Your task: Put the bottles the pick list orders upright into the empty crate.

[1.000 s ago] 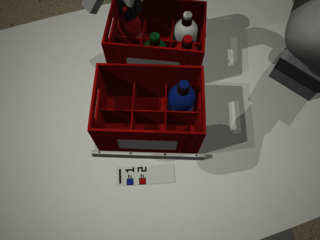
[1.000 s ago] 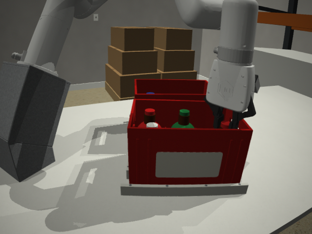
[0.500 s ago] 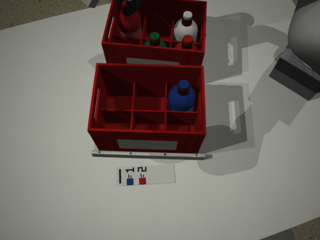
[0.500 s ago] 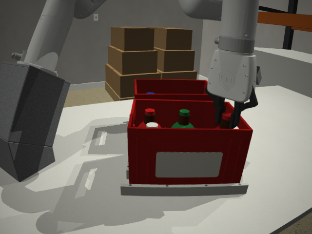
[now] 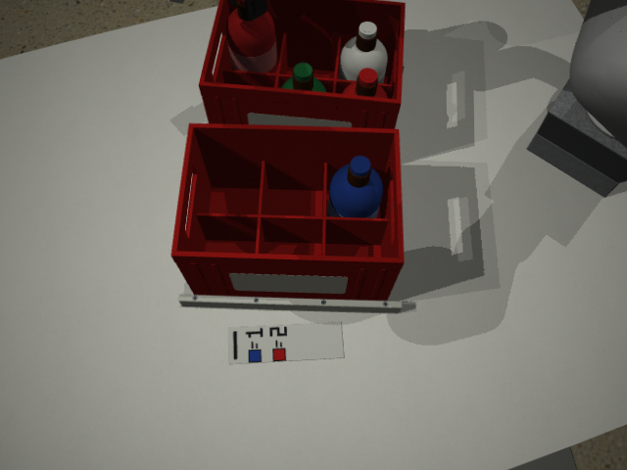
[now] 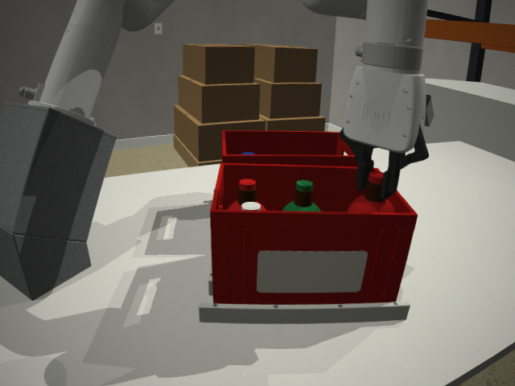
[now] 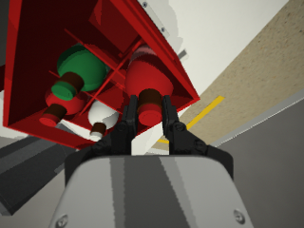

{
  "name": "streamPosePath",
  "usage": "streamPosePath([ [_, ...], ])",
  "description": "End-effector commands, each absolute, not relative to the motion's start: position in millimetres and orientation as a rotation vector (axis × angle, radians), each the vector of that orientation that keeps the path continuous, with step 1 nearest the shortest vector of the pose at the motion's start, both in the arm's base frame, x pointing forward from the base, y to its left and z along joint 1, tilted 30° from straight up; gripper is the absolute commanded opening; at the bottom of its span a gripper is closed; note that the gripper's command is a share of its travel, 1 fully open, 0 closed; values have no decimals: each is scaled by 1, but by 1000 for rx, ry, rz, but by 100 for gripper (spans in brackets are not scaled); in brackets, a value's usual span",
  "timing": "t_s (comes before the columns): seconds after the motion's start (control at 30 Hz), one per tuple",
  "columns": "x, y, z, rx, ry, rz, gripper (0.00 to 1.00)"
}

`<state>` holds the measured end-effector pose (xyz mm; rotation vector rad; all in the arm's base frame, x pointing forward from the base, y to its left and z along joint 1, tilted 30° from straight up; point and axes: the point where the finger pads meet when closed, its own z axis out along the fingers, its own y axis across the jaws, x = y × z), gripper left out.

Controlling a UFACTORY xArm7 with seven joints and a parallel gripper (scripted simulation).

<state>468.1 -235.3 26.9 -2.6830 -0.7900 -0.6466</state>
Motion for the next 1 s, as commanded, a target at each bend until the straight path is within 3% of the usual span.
streamPosePath([
  [0.0,466,-240,35,-2688,-789,-651,0],
  [0.97,452,-256,71,-2688,-789,-651,0],
])
